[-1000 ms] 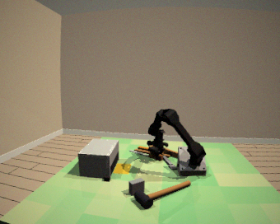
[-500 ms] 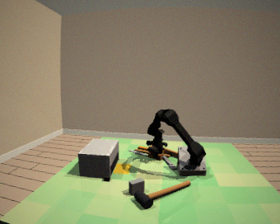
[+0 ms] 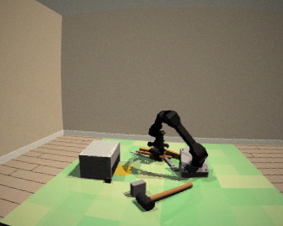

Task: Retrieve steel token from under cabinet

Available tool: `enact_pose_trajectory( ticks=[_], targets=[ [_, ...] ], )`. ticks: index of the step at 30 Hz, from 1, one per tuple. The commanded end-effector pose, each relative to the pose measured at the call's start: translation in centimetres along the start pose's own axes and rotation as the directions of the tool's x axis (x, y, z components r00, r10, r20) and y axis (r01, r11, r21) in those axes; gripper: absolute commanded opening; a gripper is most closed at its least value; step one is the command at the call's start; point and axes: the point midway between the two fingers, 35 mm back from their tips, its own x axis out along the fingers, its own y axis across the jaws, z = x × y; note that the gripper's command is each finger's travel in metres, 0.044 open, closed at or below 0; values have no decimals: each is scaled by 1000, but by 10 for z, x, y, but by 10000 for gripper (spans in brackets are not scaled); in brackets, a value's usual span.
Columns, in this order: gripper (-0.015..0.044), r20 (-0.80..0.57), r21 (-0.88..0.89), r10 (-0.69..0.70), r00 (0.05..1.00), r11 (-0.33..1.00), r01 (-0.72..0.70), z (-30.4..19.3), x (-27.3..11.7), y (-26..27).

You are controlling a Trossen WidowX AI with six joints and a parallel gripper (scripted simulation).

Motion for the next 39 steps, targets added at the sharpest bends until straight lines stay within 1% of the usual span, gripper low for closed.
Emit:
enact_pose_trajectory(
  ticks=[1, 3, 6, 23, 27, 36, 39],
  targets=[
    [200, 0, 0, 0, 1000, 1000, 0, 0, 0, 0],
    [200, 0, 0, 0, 1000, 1000, 0, 0, 0, 0],
    [270, 7, 0, -1, 1000, 1000, 1, 0, 0, 0],
    [270, 7, -7, -1, 1000, 1000, 1, -3, 4, 0],
    [165, 11, -9, -5, 1000, 1000, 5, 1, 2, 0],
    [105, 11, -9, -5, 1000, 1000, 5, 1, 2, 0],
    [26, 11, -9, -5, 1000, 1000, 5, 1, 2, 0]
  ],
)
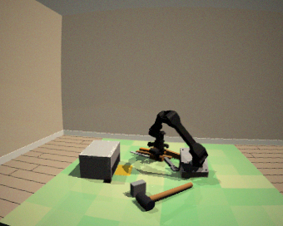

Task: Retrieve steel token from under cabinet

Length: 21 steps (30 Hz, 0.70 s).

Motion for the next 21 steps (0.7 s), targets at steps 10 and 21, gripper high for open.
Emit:
enact_pose_trajectory(
  ticks=[10, 21],
  targets=[
    [0, 0, -15, 0, 1000, 1000, 0, 0, 0, 0],
    [0, -1, -4, 1, 1000, 1000, -1, -7, -1, 0]
  ],
)
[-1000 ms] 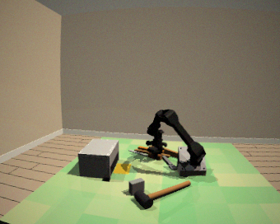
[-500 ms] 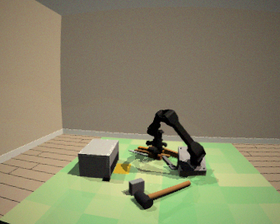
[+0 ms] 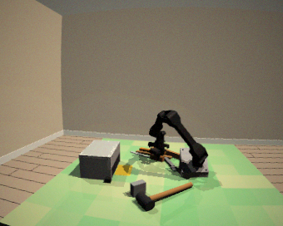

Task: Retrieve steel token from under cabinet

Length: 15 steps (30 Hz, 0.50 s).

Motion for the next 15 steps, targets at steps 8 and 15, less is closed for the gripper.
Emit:
enact_pose_trajectory(
  ticks=[8, 15],
  targets=[
    [0, -3, -2, -1, 1000, 1000, 1, -11, -2, -1],
    [0, -4, -2, 0, 1000, 1000, 0, -17, -2, -1]
  ],
)
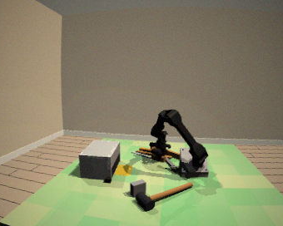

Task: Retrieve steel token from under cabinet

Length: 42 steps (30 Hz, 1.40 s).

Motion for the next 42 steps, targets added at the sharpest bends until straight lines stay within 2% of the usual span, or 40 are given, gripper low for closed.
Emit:
enact_pose_trajectory(
  ticks=[1, 15, 42],
  targets=[
    [0, -1, -3, -2, 1000, 1000, 2, -5, -1, -1],
    [0, -2, -13, -1, 1000, 1000, 1, -13, -2, -1],
    [0, -2, -210, -2, 1000, 978, 1, -9, -2, -7]
  ],
)
